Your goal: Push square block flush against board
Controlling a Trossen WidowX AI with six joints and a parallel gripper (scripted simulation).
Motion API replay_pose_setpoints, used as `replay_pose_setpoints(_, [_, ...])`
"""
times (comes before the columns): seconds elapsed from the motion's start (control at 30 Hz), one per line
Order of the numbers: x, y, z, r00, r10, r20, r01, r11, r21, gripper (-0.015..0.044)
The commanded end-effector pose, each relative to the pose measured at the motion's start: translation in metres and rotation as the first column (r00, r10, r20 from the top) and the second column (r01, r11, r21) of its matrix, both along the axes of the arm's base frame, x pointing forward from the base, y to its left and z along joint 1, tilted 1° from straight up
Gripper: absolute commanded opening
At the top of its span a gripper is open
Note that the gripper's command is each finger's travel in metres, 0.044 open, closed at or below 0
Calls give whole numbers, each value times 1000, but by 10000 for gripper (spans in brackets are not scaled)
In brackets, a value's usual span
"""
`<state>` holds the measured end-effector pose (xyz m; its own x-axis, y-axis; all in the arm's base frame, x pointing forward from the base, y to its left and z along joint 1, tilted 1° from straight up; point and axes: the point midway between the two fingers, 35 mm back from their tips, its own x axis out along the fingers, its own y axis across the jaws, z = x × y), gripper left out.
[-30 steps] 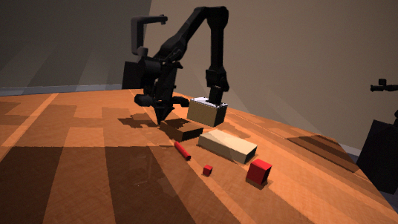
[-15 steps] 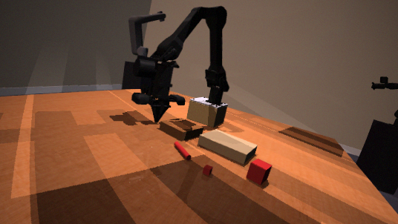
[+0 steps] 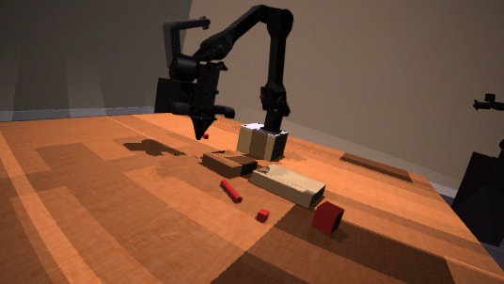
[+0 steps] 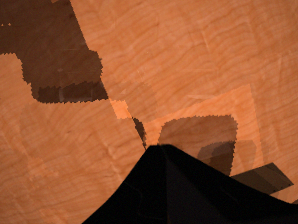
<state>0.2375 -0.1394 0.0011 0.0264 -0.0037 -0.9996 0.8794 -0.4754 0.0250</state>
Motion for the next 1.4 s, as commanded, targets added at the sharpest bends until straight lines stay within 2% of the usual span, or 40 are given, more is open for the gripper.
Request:
replay_pose_setpoints(0.0, [0,1,14,1000,5,4,-5,1000,3,0])
replay_pose_setpoints(0.37, [18,26,13,1000,10,6,-10,1000,6,0])
replay_pose_setpoints(0.63, [20,25,-40,977,213,5,-213,977,0,0])
replay_pose_setpoints(1.37, [26,39,-41,976,217,6,-217,976,0,0])
